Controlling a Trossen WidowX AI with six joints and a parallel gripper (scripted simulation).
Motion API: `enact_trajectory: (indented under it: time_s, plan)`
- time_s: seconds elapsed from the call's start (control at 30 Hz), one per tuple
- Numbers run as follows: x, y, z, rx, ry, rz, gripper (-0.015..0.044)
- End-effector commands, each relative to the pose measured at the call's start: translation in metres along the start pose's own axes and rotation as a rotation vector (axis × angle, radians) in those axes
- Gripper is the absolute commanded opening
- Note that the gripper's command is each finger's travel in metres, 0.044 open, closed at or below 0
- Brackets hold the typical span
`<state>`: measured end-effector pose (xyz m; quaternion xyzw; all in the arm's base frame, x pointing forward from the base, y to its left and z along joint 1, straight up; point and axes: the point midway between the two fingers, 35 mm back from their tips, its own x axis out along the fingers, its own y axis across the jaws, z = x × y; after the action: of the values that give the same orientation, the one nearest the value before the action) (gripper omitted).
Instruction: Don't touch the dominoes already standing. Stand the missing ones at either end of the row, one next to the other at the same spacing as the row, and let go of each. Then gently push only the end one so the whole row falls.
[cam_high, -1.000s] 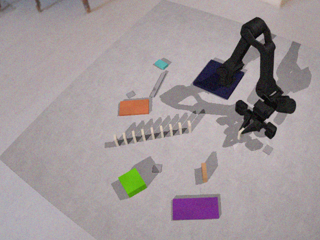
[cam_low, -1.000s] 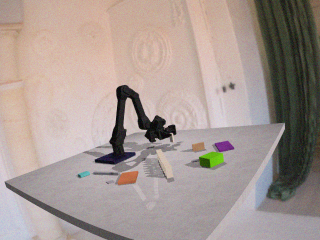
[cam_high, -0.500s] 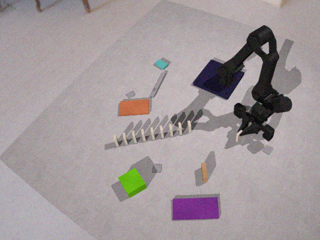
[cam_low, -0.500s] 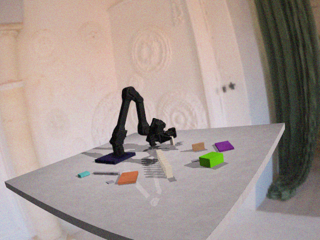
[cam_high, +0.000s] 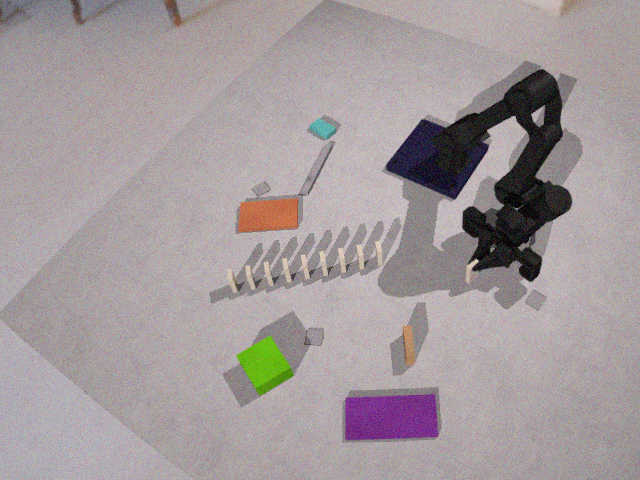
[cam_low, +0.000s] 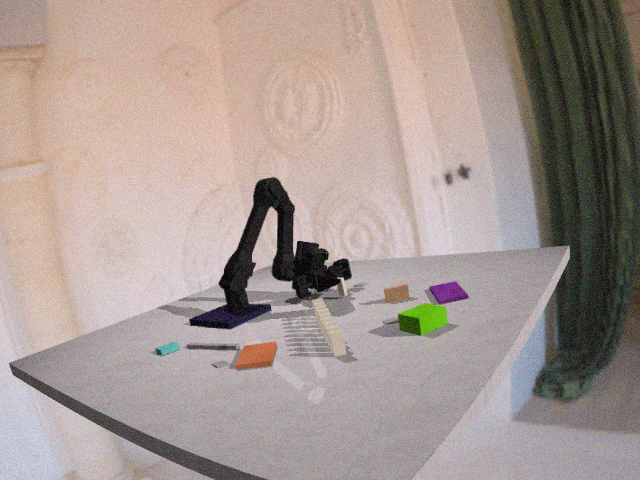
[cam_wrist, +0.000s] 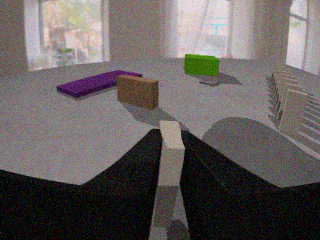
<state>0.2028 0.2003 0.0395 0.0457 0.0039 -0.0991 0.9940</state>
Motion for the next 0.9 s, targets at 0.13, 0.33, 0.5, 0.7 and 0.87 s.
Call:
enact_trajectory:
  time_s: [0.13,0.33,0.5,0.7,0.87]
  plan:
    - [0.0008,-0.0105,-0.0024,0.001,-0.008,-0.012,0.0026]
    - [0.0008,-0.0105,-0.0024,0.001,-0.008,-0.012,0.0026]
    - [0.0008,-0.0105,-0.0024,0.001,-0.008,-0.012,0.0052]
    - [0.0008,-0.0105,-0.0024,0.001,-0.008,-0.012,0.0210]
    - [0.0008,-0.0105,-0.0024,0.001,-0.008,-0.012,0.0341]
